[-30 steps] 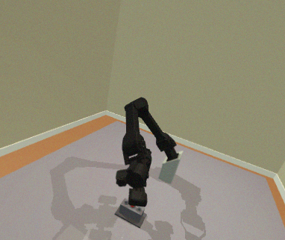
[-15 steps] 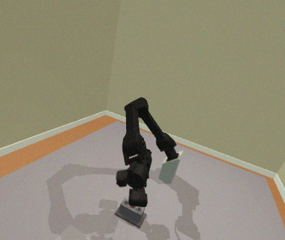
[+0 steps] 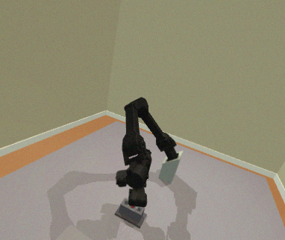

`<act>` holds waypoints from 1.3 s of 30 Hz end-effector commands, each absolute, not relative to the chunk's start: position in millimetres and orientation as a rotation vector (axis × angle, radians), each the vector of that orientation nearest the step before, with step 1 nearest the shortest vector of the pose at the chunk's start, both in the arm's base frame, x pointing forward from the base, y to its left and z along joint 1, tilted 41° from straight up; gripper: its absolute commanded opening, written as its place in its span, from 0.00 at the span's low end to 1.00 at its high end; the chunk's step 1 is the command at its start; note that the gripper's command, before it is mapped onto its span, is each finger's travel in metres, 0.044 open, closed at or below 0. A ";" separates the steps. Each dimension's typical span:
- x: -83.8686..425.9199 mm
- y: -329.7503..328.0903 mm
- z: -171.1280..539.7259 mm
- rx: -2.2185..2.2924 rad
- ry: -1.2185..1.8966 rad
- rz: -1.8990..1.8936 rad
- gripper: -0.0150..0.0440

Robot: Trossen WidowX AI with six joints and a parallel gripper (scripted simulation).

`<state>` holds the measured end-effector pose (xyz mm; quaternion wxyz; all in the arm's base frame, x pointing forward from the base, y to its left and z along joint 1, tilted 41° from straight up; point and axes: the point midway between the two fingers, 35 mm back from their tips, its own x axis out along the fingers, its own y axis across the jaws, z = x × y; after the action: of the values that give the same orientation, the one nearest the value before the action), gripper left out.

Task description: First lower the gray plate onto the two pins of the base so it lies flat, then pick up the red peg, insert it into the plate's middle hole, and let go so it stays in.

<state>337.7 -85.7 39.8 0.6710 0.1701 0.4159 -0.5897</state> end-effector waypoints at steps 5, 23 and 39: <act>337.6 -85.7 39.8 0.383 0.937 -1.329 0.30; 337.8 -84.6 40.9 0.378 0.940 -1.329 0.51; 336.5 -75.0 49.1 0.371 0.945 -1.329 0.51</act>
<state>336.3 -76.5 47.2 0.6702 0.1621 0.4218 -0.5887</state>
